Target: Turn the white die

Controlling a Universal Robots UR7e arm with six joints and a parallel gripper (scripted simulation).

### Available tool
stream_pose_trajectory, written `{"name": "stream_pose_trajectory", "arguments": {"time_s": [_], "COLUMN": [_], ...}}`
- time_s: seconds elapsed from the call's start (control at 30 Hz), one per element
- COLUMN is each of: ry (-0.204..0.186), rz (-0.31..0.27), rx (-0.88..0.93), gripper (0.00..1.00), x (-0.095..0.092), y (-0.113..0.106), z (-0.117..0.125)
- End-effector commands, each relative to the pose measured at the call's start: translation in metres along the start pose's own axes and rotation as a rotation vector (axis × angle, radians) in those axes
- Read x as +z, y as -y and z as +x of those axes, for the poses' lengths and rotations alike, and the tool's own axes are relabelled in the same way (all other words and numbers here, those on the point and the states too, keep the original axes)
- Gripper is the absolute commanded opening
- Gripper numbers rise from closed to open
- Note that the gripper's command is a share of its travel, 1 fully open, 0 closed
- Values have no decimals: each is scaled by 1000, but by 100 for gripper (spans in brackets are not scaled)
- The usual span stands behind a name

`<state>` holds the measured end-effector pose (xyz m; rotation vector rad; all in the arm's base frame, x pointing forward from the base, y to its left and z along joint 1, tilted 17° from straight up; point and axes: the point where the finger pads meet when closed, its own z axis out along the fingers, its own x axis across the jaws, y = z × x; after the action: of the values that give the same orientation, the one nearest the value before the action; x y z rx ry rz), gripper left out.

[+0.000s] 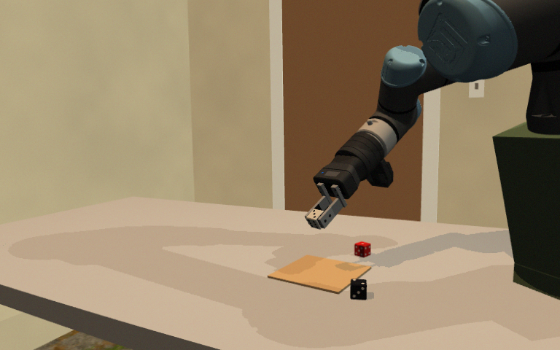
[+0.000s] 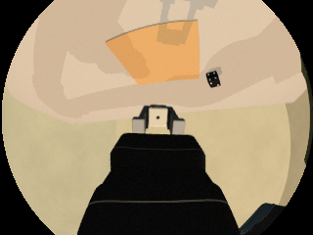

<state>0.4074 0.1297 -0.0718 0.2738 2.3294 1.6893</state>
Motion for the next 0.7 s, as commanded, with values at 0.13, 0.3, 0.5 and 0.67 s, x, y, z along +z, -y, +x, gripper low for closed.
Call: {"name": "stream_pose_trajectory", "arguments": {"time_s": [0.13, 0.3, 0.5, 0.67], "ry": [-11, -10, -9, -10], "rz": [-86, -96, -100, -100], "rx": [-4, -4, -4, -4], "gripper": [49, 49, 49, 49], "x": [0, -1, -1, 0], "y": [0, 0, 0, 1], "z": [0, 0, -1, -1]}}
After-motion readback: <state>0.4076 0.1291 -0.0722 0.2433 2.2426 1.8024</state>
